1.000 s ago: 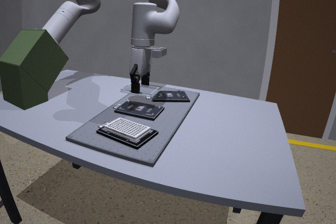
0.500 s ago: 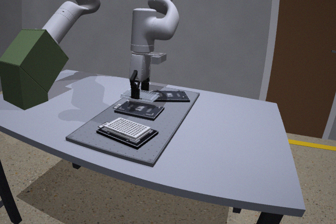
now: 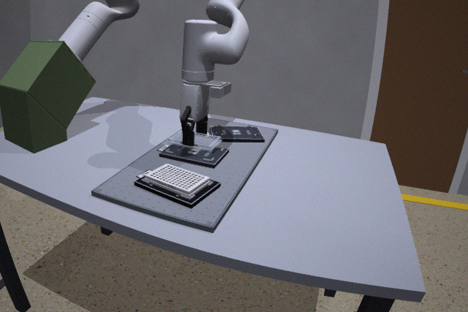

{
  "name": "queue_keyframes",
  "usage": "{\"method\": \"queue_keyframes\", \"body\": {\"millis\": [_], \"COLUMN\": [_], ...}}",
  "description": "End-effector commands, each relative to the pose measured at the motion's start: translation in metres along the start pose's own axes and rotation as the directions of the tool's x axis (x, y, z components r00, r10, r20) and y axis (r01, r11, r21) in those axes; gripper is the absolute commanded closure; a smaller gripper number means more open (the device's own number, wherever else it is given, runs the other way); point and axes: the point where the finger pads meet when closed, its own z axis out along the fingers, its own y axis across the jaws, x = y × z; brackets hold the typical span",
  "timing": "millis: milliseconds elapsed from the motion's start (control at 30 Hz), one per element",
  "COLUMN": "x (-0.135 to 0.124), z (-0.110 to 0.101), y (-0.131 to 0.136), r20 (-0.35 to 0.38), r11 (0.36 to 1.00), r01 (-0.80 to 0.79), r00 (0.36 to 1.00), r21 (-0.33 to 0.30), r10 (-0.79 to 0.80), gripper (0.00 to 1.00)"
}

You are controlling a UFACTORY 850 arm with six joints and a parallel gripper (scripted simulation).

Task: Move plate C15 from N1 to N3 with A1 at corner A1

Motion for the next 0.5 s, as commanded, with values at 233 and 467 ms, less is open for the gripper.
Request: {"method": "queue_keyframes", "body": {"millis": [233,467], "x": [0.0008,0.0008], "z": [0.0094,0.0095], "y": [0.0001,0.0001], "r20": [-0.001,-0.001], "r11": [1.000,1.000], "r01": [0.000,0.000], "r00": [1.000,1.000], "r21": [0.000,0.000], "r10": [0.000,0.000], "gripper": [1.00,1.00]}}
